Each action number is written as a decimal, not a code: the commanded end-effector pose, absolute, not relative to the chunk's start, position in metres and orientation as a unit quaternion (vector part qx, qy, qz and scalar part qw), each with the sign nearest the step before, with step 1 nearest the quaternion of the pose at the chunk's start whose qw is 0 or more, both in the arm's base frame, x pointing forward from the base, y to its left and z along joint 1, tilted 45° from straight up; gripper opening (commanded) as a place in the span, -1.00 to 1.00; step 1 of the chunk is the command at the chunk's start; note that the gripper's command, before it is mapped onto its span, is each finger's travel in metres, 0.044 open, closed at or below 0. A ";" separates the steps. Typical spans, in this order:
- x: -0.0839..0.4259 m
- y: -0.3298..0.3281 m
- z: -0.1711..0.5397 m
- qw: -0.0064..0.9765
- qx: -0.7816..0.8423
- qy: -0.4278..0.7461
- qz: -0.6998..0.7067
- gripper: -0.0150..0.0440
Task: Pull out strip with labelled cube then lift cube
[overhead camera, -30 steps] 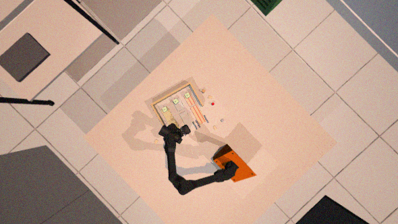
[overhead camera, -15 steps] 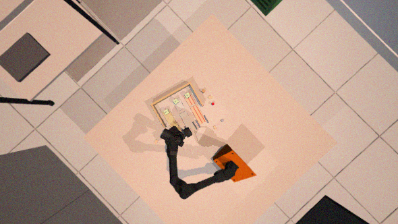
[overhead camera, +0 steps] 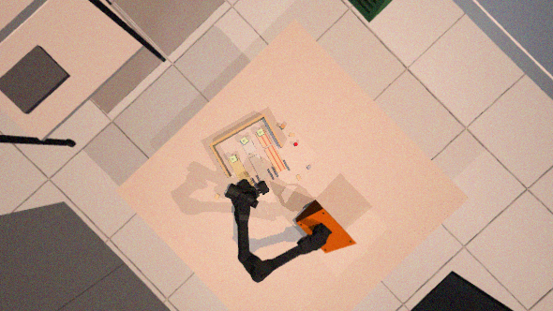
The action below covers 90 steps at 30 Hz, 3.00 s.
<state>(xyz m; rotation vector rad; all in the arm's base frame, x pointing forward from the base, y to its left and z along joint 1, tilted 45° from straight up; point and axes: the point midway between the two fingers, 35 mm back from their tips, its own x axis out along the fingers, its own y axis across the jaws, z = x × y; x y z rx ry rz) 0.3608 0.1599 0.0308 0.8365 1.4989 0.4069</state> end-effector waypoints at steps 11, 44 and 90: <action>0.335 0.171 0.030 0.627 0.363 0.665 0.180 -0.49; 0.287 0.182 0.037 0.626 0.364 0.665 0.180 -0.49; 0.244 0.192 0.044 0.626 0.364 0.666 0.180 -0.49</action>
